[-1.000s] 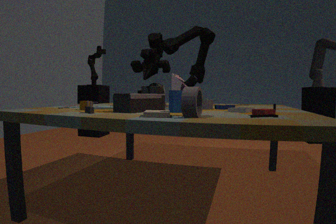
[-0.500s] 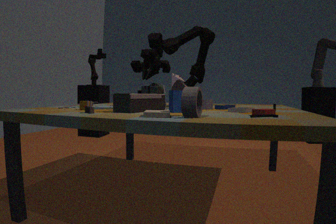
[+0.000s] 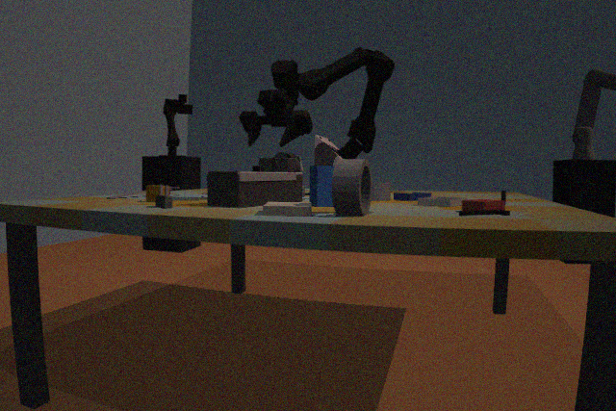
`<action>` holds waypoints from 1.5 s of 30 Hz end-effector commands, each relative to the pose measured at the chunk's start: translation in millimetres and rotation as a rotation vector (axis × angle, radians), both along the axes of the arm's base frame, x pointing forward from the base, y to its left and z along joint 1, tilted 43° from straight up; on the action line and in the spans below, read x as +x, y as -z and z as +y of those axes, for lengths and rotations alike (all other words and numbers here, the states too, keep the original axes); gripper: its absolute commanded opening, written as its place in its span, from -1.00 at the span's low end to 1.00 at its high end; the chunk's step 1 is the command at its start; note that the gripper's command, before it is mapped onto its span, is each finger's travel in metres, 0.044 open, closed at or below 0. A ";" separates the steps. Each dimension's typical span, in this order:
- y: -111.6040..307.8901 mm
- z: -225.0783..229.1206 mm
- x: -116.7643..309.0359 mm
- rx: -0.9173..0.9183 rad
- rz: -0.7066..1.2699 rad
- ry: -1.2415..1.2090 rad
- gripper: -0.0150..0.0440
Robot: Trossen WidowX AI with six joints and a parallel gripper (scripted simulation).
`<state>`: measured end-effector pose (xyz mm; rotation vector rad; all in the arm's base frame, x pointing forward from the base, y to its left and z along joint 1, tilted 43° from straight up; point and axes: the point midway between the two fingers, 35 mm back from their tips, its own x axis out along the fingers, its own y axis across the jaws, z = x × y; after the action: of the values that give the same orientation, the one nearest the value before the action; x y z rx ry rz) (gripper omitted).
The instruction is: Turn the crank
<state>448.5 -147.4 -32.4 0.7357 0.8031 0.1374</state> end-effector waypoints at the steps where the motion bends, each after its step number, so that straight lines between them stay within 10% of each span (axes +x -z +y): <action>1: 0.1 0.1 0.0 0.000 0.000 0.000 0.82; 16: 0.1 0.1 0.0 0.000 0.000 0.000 -0.49; 33: 0.0 0.0 0.0 0.000 0.000 0.000 -0.49; 45: 0.0 0.0 0.0 0.000 0.000 0.000 0.58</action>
<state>448.5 -147.5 -32.2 0.7361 0.8027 0.1377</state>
